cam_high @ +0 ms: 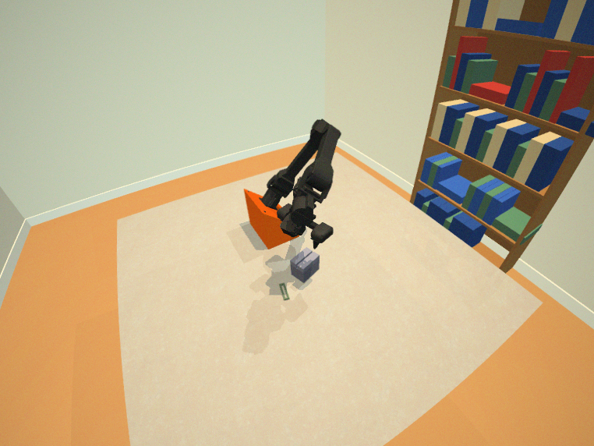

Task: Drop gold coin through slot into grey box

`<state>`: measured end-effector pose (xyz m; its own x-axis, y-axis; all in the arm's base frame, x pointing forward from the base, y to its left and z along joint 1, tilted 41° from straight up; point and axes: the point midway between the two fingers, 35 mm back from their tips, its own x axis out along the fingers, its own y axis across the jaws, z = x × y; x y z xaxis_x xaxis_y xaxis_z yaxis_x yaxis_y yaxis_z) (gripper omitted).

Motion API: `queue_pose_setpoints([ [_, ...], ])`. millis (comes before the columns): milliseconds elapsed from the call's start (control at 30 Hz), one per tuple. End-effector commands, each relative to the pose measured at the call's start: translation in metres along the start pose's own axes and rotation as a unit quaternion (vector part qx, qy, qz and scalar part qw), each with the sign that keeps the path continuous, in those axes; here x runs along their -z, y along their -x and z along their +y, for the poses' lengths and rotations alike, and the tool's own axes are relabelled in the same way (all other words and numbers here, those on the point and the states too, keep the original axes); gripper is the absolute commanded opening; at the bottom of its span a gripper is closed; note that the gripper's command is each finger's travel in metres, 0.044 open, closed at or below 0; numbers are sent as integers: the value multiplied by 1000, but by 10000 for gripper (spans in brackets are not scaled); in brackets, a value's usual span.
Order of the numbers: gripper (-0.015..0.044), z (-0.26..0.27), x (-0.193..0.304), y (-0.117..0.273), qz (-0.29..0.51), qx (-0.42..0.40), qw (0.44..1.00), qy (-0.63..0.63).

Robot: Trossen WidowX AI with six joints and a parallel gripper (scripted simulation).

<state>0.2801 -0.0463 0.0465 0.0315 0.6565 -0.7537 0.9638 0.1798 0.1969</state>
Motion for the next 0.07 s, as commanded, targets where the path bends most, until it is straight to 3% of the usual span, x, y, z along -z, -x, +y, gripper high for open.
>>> queue_pose_setpoints([
  [0,440,0,0,2,-2,1,1000,3],
  [33,440,0,0,2,-2,1,1000,3],
])
